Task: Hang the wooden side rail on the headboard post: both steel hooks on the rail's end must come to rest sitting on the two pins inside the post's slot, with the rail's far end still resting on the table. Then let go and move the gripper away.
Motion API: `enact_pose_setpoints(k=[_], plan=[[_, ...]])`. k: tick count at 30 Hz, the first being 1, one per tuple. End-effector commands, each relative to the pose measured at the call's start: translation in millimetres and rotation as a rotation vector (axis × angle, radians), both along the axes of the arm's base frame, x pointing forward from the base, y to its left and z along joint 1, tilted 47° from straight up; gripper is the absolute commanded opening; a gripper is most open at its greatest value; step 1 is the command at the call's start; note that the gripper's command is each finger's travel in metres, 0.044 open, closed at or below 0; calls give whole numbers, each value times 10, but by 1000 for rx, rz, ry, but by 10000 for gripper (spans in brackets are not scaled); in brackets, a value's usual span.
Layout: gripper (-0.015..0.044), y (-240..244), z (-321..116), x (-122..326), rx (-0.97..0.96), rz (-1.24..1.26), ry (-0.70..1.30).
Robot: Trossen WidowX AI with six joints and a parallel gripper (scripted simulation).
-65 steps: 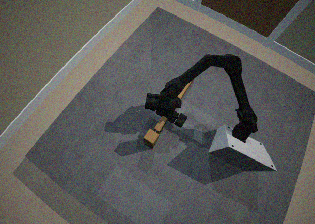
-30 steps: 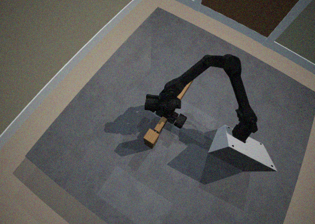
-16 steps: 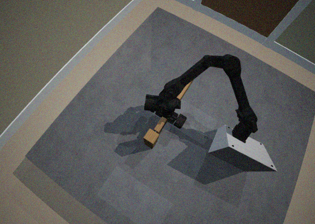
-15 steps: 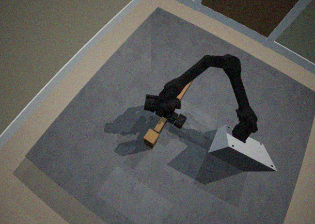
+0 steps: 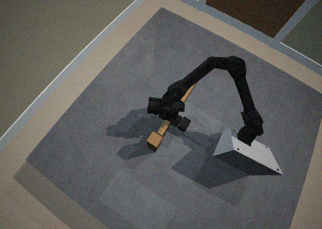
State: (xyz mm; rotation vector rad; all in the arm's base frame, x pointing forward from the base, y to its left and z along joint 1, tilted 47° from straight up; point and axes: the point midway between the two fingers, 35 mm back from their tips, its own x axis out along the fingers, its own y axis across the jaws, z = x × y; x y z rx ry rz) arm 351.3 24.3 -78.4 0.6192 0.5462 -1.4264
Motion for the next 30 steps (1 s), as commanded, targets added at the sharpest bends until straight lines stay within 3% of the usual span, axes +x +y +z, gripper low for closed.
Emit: enact_pose_setpoints(k=[1, 30], plan=[[0, 64, 7, 25, 6, 10, -9], [0, 89, -11, 23, 6, 10, -9]])
